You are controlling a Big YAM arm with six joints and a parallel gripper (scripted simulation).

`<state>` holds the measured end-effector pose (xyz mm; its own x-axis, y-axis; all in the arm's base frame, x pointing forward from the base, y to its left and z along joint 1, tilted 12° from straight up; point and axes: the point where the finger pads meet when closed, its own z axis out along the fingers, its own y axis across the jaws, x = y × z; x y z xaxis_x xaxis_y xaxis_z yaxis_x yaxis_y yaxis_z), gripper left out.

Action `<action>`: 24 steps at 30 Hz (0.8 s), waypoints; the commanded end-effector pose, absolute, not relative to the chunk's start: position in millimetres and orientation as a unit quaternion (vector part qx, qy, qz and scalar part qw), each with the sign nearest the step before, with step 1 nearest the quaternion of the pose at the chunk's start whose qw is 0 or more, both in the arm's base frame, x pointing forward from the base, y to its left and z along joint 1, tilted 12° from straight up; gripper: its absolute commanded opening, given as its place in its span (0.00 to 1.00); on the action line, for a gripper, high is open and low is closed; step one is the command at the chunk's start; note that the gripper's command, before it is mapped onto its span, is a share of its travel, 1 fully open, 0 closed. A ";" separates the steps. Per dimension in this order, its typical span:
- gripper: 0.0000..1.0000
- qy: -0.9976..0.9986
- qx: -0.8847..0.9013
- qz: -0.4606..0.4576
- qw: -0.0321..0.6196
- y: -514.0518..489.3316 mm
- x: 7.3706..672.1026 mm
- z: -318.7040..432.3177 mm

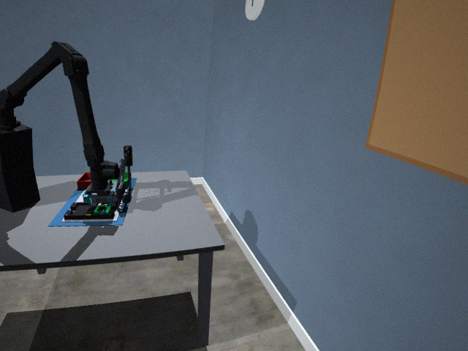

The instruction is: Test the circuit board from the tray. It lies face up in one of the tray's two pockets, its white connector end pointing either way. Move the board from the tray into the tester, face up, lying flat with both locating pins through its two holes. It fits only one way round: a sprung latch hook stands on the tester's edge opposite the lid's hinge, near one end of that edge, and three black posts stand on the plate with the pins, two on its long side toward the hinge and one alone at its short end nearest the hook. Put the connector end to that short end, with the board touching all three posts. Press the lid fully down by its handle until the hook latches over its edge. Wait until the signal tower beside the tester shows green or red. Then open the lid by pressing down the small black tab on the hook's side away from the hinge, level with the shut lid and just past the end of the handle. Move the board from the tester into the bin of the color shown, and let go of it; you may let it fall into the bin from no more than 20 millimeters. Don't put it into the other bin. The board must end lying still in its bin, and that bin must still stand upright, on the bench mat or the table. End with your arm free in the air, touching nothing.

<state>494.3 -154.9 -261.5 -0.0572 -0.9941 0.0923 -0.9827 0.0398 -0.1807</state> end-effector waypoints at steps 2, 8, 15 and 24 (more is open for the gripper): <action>0.92 0.721 -0.685 -0.098 0.030 -159.7 494.6 -266.5; 0.92 0.721 -0.685 -0.098 0.030 -159.8 495.0 -266.3; 0.92 0.721 -0.685 -0.096 0.030 -160.1 496.2 -265.5; 0.92 0.721 -0.685 -0.095 0.029 -159.9 495.7 -265.1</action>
<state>495.2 -155.2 -261.2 -0.0572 -0.9941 0.0922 -0.9828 0.0398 -0.1803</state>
